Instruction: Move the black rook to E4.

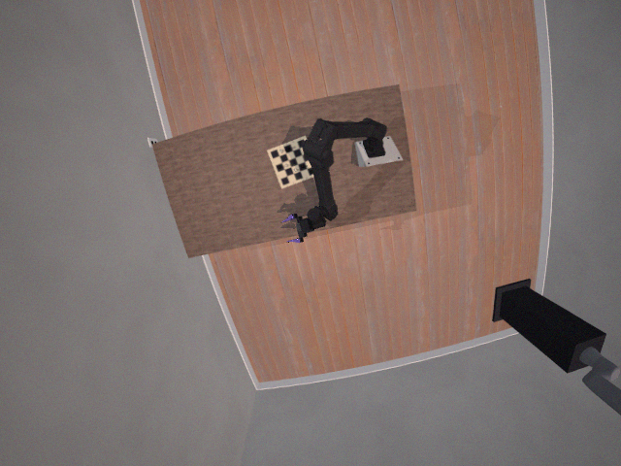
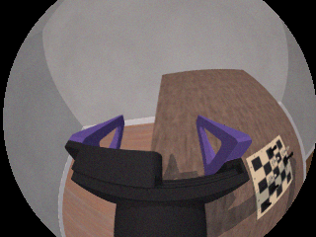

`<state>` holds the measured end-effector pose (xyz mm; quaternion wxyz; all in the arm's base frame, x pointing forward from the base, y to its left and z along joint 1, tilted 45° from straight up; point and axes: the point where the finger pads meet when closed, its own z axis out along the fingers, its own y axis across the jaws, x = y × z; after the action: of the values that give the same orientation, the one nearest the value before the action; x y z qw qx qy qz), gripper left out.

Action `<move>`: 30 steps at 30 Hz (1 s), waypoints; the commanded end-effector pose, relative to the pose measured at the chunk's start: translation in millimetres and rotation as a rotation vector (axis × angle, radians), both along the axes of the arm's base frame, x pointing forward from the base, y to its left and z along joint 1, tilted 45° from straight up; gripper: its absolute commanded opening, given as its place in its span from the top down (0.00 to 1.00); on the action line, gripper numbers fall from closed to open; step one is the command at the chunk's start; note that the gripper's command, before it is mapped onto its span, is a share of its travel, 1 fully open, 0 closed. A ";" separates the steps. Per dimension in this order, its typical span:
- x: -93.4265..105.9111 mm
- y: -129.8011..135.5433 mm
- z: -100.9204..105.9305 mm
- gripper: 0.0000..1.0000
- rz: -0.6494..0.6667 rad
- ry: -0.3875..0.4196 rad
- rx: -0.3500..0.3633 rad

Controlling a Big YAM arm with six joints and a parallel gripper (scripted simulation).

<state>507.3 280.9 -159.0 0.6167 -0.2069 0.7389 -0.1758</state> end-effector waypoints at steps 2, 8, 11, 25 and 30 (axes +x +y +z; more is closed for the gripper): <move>1.1 4.1 3.8 0.00 0.005 -0.007 0.006; 1.1 4.1 3.8 0.00 0.005 -0.007 0.006; 1.1 4.1 3.8 0.00 0.005 -0.007 0.006; 28.9 10.1 22.5 0.00 -0.020 -0.020 0.024; 45.3 5.1 19.2 0.00 -0.049 0.057 -0.031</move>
<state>514.7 271.6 -168.1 0.5739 -0.2282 0.7607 -0.1997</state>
